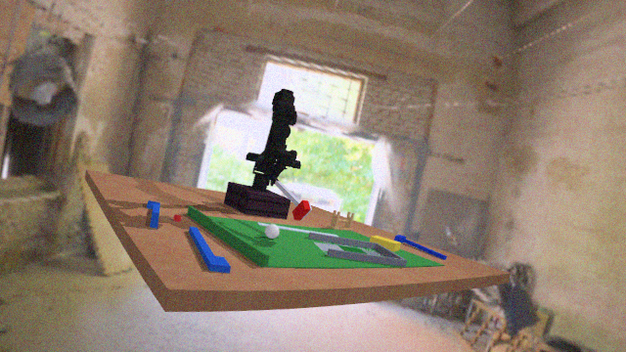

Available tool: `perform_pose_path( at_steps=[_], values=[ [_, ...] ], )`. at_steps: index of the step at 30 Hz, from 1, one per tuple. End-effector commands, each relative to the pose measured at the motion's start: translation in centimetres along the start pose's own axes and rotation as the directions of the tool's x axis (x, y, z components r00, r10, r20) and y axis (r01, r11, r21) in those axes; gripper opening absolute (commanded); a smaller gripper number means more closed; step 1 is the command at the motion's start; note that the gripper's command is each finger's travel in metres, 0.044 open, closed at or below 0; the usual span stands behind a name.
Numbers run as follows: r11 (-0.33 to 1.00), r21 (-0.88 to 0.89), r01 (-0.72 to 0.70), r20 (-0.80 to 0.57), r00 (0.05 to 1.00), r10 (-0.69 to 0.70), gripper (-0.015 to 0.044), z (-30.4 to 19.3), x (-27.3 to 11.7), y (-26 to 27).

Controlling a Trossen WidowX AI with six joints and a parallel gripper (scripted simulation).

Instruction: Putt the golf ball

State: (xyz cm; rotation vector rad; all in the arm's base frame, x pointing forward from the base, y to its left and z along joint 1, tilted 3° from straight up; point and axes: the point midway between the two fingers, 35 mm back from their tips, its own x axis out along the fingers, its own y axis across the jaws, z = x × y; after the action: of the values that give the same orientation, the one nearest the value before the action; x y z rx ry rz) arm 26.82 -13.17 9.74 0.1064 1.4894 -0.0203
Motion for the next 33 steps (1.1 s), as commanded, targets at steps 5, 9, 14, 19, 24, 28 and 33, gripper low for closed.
perform_pose_path(
  at_steps=[5,9,14,19,24,28,33],
  values=[
    [0.974,0.226,0.035,-0.005,0.999,-0.034,0.0000,-1.0,-0.8,-4.1],
    [0.947,0.317,0.047,-0.013,0.999,-0.045,0.0000,-1.7,-1.1,-5.8],
    [0.946,0.321,0.047,-0.013,0.999,-0.045,0.0000,-1.7,-0.8,-5.9],
    [0.946,0.321,0.047,-0.013,0.999,-0.045,0.0000,-1.7,1.1,-6.0],
    [0.946,0.321,0.047,-0.013,0.999,-0.045,0.0000,-1.8,2.9,-6.0],
    [0.946,0.321,0.047,-0.013,0.999,-0.045,0.0000,-1.8,3.2,-6.1],
    [0.946,0.321,0.047,-0.013,0.999,-0.045,0.0000,-1.8,3.9,-6.1]
  ],
)
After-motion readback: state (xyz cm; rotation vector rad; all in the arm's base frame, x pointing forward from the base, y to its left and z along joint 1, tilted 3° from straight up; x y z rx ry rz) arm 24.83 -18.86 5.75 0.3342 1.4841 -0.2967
